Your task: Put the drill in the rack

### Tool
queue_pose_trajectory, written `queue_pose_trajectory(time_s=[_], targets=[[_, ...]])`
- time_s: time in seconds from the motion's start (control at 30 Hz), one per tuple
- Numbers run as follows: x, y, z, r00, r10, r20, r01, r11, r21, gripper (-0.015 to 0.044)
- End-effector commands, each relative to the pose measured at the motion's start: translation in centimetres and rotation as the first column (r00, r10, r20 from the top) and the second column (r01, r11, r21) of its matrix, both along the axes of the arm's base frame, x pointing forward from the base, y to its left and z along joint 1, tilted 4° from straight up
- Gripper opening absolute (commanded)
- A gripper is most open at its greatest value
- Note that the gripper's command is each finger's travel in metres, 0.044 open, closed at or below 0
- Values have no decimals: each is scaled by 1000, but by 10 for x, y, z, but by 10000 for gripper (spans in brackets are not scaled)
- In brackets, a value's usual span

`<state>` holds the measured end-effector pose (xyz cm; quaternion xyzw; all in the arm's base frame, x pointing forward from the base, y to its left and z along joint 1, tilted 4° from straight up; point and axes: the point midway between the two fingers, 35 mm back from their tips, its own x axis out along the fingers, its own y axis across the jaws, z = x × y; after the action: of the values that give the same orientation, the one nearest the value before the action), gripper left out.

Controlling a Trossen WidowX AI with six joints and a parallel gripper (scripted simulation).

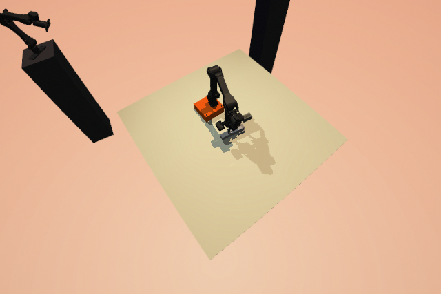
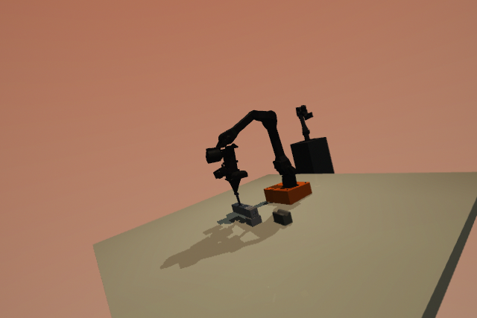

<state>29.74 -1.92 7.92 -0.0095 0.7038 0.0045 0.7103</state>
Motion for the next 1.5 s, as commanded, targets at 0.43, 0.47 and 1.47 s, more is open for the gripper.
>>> queue_pose_trajectory(time_s=[0.43,0.47,1.47], targets=[[-9,0,-19,999,-5,-47,5,1000,2,0],[-10,0,-20,999,-5,-47,5,1000,2,0],[-12,1,-32,999,-5,-47,5,1000,2,0]])
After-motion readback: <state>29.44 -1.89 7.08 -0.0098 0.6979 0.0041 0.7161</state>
